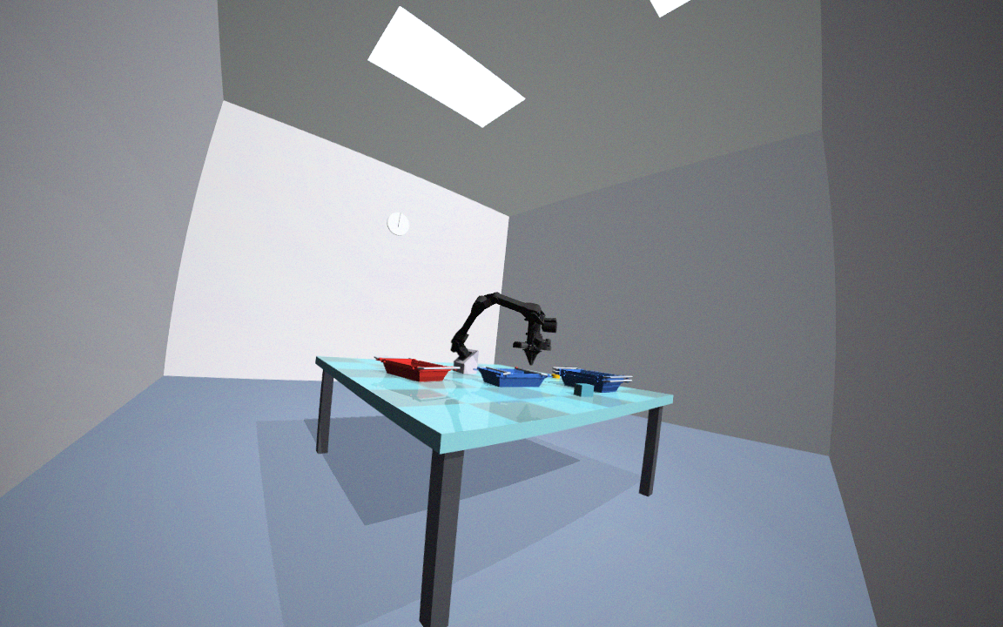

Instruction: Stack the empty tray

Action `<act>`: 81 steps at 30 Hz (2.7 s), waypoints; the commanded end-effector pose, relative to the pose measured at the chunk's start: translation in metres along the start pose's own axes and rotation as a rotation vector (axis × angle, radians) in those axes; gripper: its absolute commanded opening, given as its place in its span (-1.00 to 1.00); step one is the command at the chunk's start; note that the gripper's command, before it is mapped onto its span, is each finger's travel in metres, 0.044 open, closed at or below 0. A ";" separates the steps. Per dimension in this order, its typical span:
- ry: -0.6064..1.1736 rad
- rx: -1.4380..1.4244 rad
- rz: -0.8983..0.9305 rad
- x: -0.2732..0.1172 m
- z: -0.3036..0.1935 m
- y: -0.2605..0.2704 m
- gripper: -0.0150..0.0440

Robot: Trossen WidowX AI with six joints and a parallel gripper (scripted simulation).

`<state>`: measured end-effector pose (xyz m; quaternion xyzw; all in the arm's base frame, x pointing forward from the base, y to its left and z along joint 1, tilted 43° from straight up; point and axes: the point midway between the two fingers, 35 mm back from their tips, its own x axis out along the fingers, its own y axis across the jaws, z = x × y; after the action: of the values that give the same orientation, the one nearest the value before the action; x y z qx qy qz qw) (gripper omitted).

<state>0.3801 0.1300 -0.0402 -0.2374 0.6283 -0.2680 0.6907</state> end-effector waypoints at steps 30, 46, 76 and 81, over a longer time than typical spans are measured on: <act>0.066 1.312 0.053 -0.010 -0.011 -0.254 1.00; -0.021 2.706 -0.024 -0.012 -0.173 -0.411 1.00; -0.029 2.772 -0.031 0.043 -0.179 -0.415 1.00; -0.036 2.770 -0.031 0.062 -0.182 -0.416 1.00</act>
<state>0.1749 -0.2091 0.1862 0.6272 -0.1637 -0.6686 0.3645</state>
